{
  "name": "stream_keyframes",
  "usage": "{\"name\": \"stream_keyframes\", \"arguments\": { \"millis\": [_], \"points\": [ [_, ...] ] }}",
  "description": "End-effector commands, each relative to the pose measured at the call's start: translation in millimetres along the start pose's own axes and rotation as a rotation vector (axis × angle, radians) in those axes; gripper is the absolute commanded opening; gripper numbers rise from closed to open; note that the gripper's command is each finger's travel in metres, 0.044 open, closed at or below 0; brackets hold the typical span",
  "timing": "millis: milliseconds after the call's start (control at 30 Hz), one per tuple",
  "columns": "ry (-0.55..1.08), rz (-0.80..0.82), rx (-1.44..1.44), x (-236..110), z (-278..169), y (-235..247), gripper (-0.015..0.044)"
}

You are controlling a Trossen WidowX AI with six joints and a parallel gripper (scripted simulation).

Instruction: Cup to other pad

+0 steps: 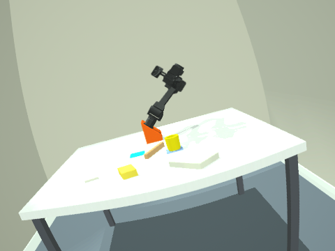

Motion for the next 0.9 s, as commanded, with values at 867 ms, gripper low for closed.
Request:
{"name": "stream_keyframes", "arguments": {
  "millis": [867],
  "points": [
    [1.799,-0.585,1.220,60.0,-181.9,31.1,0.0167]
  ]
}}
Point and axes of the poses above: the point midway between the two fingers, 35 mm back from their tips, its own x axis out along the fingers, its own y axis across the jaws, z = x × y, the point moved 6 cm from there along -x, back along the fingers, and after that the axes turned 15 degrees about x, right-handed, at the moved point
